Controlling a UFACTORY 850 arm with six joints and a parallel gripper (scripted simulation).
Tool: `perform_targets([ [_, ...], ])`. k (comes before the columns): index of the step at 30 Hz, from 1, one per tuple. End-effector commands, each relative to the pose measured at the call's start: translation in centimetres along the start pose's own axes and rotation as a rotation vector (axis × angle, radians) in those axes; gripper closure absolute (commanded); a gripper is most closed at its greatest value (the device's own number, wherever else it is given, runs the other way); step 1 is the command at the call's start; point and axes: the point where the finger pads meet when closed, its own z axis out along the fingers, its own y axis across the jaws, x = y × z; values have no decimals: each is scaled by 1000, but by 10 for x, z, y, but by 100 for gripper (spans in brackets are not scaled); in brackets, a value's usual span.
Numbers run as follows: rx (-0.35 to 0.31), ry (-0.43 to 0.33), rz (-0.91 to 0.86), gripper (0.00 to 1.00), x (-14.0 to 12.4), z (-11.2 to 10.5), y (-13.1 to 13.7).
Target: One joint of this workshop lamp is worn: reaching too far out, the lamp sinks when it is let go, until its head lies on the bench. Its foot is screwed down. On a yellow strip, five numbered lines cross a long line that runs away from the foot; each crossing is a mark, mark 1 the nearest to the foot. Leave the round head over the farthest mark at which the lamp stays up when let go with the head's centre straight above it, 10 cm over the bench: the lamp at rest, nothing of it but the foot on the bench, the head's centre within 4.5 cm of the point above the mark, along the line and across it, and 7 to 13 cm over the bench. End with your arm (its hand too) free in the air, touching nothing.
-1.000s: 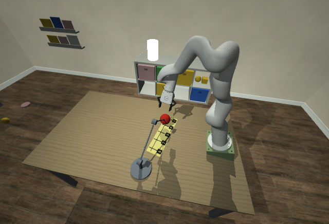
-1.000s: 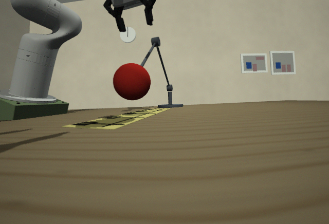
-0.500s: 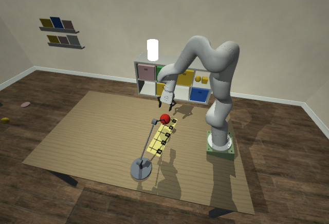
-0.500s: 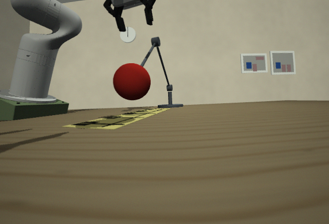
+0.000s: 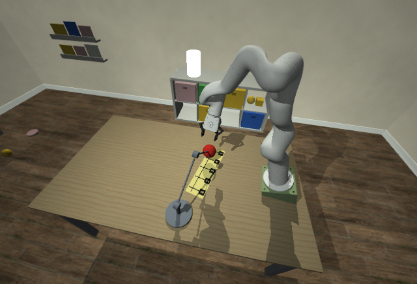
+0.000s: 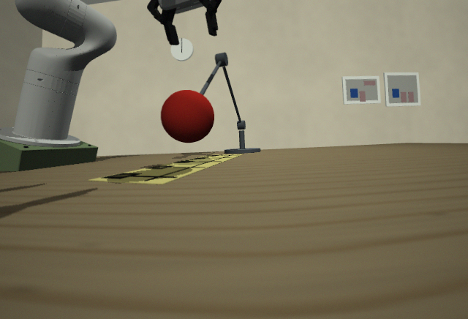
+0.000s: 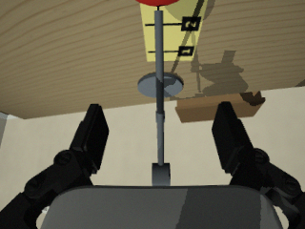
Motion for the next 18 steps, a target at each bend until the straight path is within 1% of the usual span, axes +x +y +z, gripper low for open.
perform_targets([
  [1,1,0,-1,0,0,-1,-1],
  [16,0,112,1,0,-17,-6,1],
  [18,0,112,1,0,-17,-6,1],
])
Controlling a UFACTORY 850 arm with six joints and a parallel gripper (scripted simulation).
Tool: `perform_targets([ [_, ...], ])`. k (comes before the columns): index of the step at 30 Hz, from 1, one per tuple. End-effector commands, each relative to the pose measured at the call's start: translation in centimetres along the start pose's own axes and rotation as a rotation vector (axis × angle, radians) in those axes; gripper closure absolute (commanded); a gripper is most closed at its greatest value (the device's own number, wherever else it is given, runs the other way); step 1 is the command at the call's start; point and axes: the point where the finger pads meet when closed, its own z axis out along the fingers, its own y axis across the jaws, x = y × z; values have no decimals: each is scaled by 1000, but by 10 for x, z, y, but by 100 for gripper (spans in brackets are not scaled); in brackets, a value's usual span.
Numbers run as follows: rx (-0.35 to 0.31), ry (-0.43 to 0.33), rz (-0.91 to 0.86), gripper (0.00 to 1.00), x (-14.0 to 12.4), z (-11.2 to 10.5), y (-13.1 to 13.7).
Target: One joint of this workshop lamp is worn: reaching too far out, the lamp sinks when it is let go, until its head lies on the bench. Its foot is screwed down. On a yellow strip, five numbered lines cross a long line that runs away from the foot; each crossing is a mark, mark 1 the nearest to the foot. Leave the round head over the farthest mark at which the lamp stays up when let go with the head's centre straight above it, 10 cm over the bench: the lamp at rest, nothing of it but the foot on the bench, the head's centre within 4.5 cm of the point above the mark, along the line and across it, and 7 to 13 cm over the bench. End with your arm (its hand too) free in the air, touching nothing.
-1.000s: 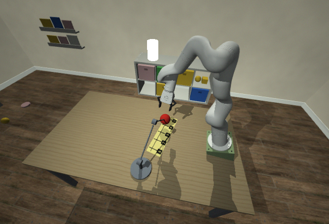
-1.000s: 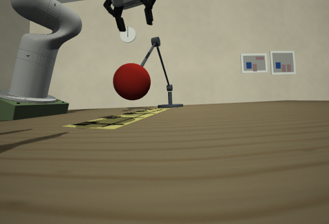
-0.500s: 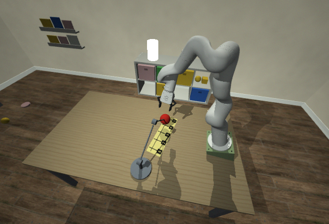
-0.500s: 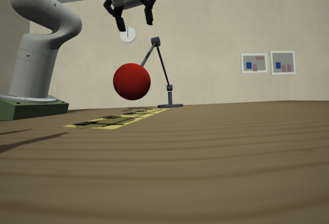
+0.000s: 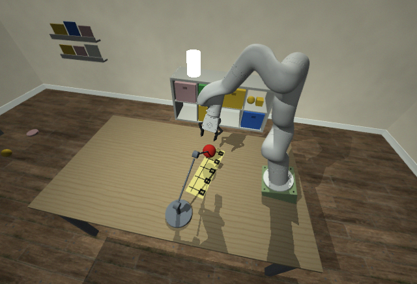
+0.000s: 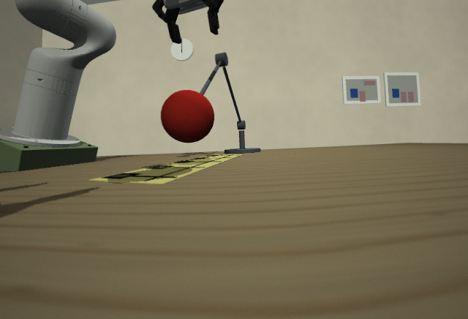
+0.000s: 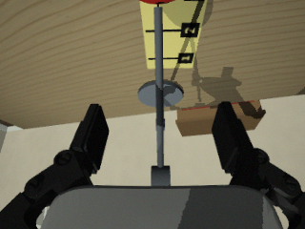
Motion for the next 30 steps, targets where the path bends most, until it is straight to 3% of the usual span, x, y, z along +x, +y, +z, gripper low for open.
perform_targets([
  [1,-2,20,1,0,-2,1,0],
  [30,-2,16,1,0,0,68,0],
])
